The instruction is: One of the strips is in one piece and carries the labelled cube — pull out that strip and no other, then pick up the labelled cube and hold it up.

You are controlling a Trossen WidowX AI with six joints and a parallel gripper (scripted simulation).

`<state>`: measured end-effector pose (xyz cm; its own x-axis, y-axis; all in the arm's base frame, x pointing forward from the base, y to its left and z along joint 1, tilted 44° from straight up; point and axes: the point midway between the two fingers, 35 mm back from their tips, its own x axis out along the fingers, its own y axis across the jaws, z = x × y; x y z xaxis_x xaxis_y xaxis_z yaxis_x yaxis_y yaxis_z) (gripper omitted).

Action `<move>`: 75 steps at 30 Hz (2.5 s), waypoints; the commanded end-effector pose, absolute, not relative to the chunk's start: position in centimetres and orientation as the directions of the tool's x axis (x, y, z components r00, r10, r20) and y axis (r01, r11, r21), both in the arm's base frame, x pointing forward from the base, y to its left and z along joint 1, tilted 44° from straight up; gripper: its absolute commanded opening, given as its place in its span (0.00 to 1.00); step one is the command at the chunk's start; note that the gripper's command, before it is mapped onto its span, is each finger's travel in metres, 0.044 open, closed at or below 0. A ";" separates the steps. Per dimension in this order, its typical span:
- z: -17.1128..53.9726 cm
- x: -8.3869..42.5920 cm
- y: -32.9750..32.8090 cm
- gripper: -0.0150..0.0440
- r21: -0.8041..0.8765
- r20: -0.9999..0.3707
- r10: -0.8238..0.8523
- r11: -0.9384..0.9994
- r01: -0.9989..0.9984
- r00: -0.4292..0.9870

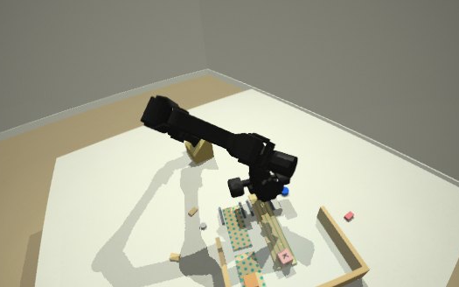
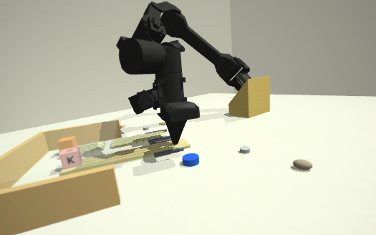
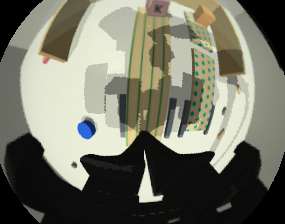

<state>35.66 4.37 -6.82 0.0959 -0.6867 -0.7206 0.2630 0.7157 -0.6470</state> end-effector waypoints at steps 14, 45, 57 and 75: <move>-8.0 32.6 4.3 0.25 -0.653 -0.723 -0.687 0.713 0.256 0.069; -9.1 28.1 4.9 0.25 -0.653 -0.724 -0.686 0.714 0.255 0.067; -9.5 26.4 5.1 0.25 -0.653 -0.725 -0.686 0.714 0.254 0.067; -10.0 23.9 5.5 0.25 -0.652 -0.725 -0.686 0.714 0.253 0.066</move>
<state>25.23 6.11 -9.57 0.1009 -0.6799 -0.7263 0.2604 0.7226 -0.6403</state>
